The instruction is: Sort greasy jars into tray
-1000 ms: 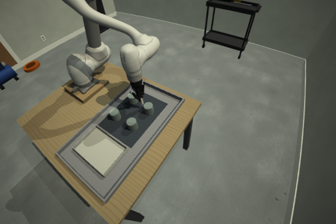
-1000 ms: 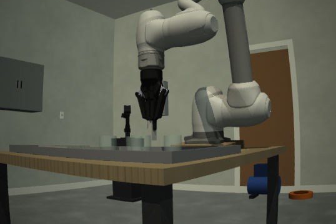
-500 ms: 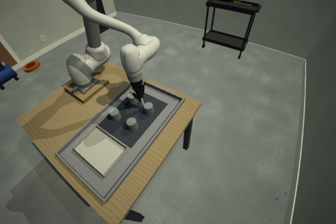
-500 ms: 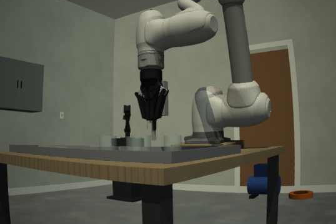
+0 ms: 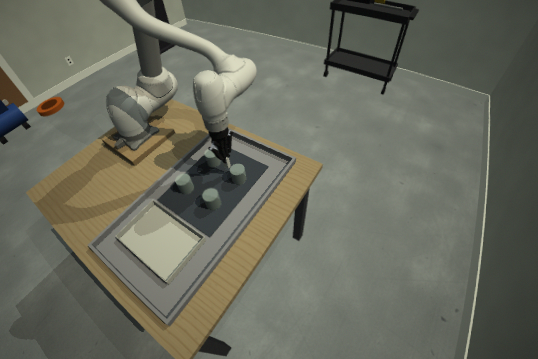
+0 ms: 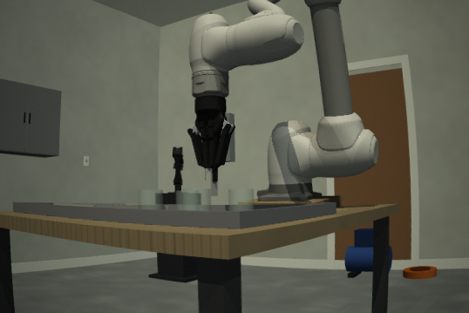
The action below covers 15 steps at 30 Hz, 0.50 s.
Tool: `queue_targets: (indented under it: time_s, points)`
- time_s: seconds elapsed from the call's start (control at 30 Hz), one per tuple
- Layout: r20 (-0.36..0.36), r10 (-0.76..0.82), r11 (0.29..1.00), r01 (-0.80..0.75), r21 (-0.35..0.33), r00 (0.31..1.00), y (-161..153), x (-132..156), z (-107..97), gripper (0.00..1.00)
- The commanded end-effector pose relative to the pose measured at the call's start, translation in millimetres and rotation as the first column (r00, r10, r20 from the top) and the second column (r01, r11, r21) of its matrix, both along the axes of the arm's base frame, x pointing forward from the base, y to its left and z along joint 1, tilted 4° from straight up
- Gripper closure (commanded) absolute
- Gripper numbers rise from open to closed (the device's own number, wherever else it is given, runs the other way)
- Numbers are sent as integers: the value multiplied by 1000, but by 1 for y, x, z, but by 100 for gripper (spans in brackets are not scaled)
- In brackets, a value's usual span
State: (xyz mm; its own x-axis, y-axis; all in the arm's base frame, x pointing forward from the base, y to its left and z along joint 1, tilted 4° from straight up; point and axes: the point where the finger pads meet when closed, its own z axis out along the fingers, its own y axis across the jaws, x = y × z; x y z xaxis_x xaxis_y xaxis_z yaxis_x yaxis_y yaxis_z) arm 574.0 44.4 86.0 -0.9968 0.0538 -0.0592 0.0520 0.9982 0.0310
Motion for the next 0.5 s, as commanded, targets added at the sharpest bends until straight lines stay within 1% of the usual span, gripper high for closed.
queue_targets:
  time_s: [0.0,0.47]
  points:
    - [0,0,1000,0,0,1000,0,0,0,100]
    - [0,0,1000,0,0,1000,0,2,0,100]
